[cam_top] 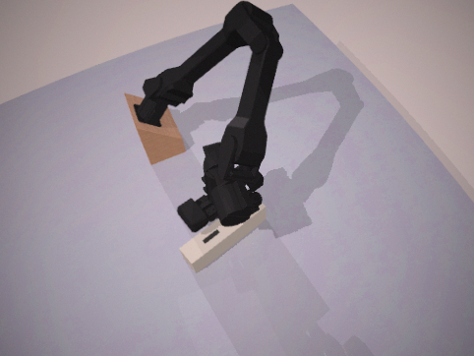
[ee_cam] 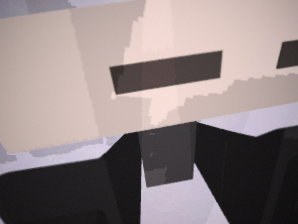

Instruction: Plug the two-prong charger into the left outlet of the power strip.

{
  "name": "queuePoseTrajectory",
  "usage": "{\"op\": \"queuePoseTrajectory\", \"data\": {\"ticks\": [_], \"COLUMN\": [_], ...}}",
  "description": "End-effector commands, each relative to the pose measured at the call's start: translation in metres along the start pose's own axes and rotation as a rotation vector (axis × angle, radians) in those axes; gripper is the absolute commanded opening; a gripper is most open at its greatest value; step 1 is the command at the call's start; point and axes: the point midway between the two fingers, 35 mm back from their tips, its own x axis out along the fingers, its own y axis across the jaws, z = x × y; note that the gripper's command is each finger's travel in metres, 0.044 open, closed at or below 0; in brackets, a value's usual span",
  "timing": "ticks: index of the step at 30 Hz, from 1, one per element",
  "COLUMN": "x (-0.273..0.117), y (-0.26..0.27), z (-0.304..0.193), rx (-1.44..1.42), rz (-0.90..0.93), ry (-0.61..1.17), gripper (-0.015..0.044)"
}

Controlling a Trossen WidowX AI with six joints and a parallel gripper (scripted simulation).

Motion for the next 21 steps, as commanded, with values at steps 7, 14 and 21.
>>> {"op": "queuePoseTrajectory", "data": {"ticks": [7,14,21], "x": [-0.0047,-0.0054,-0.0050], "y": [0.0011,0.0014,0.0016], "z": [0.0083,0.0078,0.0076], "rx": [-0.027,-0.027,-0.027], "rz": [0.000,0.000,0.000], "ry": [-0.034,-0.034,-0.034], "gripper": [0.0000,0.0000,0.0000]}}
